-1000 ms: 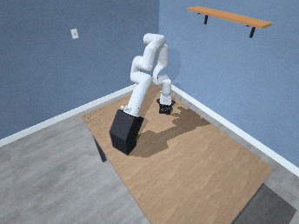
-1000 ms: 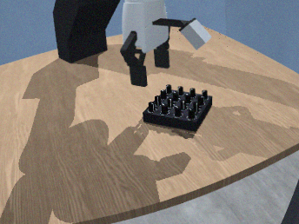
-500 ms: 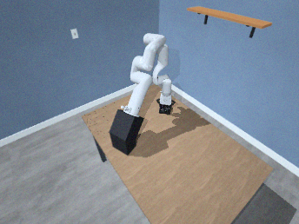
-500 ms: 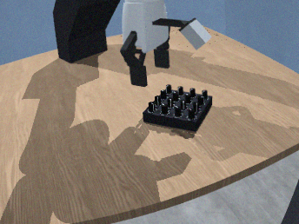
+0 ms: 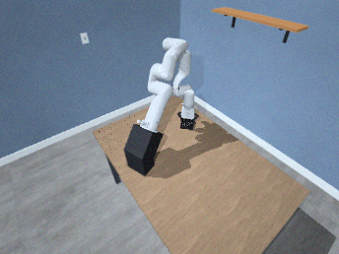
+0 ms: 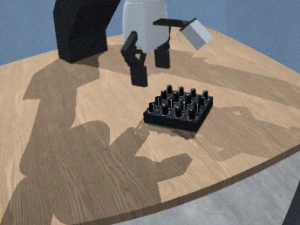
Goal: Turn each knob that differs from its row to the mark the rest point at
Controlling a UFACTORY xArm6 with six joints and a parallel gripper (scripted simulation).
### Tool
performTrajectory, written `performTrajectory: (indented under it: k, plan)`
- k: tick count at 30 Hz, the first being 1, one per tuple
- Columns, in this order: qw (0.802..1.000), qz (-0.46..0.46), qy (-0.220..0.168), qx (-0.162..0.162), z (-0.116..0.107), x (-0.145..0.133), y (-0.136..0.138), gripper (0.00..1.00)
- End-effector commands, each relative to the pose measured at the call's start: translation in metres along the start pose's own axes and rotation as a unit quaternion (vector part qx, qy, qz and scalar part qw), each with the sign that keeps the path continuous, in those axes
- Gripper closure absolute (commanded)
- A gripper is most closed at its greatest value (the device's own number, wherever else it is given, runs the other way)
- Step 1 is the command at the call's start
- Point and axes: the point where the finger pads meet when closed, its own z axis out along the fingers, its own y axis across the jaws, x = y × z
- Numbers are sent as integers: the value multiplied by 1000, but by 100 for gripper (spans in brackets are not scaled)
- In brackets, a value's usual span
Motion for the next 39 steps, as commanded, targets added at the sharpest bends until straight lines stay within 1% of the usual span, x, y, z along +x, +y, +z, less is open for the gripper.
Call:
performTrajectory:
  k: [1, 11, 17, 21, 26, 28, 34, 39]
  plan:
    - [1000, 0, 0, 0, 0, 0, 0, 0]
    - [1000, 0, -1, 1, -1, 1, 1, 0]
    - [1000, 1, -11, 7, -4, 9, 3, 0]
    - [1000, 1, -18, 8, -7, 23, 5, 0]
    - [1000, 1, -18, 4, -12, 52, 1, 0]
    - [1000, 1, -18, 4, -12, 52, 1, 0]
    - [1000, 1, -5, 0, -17, 83, -13, 0]
    - [1000, 2, 1, 0, -18, 93, -19, 0]
